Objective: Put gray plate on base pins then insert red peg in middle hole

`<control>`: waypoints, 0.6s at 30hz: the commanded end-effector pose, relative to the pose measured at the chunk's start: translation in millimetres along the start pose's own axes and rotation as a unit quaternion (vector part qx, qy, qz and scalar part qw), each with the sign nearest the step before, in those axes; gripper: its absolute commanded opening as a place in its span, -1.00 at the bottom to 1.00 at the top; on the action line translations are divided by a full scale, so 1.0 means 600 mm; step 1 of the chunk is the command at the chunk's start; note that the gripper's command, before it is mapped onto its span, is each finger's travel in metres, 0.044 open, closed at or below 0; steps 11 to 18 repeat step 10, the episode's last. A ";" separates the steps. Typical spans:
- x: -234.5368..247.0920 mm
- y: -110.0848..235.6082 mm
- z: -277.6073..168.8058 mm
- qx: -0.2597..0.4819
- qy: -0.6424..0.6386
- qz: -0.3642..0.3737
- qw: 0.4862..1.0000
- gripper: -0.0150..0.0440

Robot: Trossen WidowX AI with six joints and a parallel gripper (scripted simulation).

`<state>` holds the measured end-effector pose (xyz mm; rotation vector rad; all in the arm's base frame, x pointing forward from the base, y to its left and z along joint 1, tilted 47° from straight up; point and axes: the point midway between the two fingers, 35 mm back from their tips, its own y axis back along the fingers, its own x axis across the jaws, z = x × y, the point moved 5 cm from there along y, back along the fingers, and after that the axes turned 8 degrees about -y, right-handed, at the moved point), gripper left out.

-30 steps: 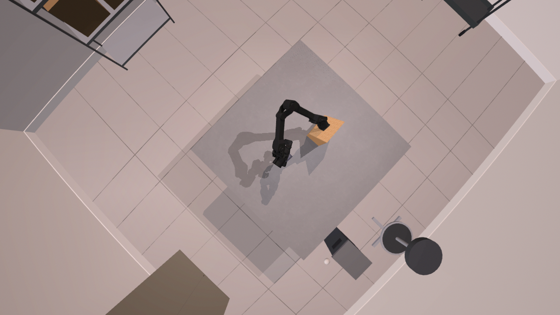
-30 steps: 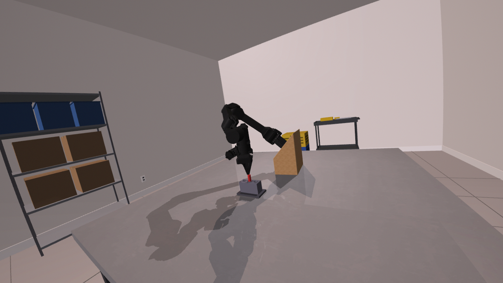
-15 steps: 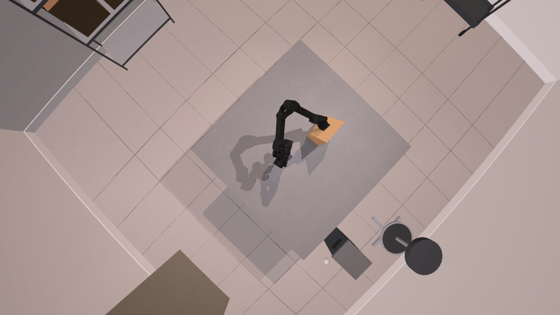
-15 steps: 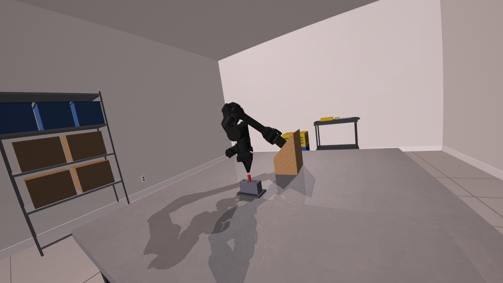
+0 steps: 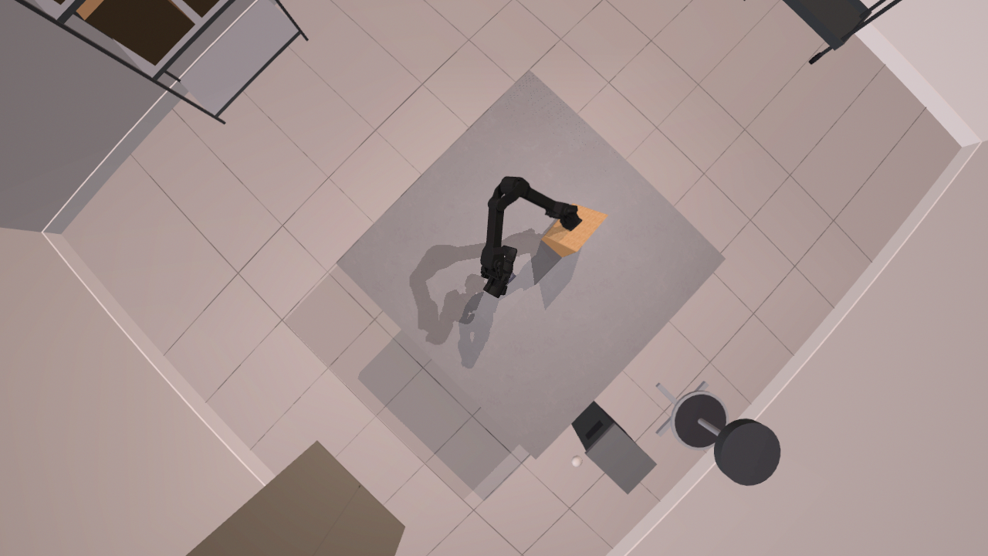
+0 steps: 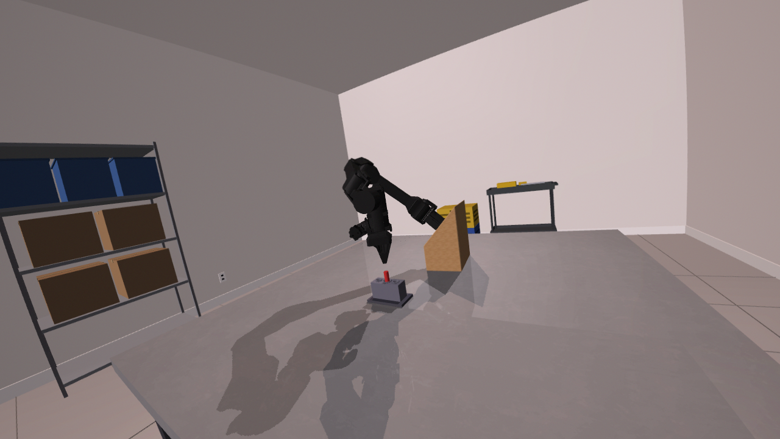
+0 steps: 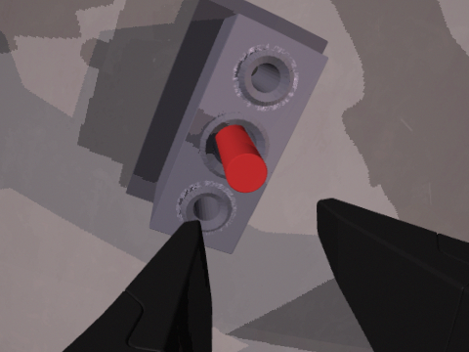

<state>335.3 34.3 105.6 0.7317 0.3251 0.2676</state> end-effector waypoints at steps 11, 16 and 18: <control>0.001 0.018 0.001 0.001 -0.001 -0.001 1.000 0.02; 0.001 0.018 0.001 0.001 -0.001 -0.001 1.000 0.02; 0.001 0.018 0.001 0.001 -0.001 -0.001 1.000 0.02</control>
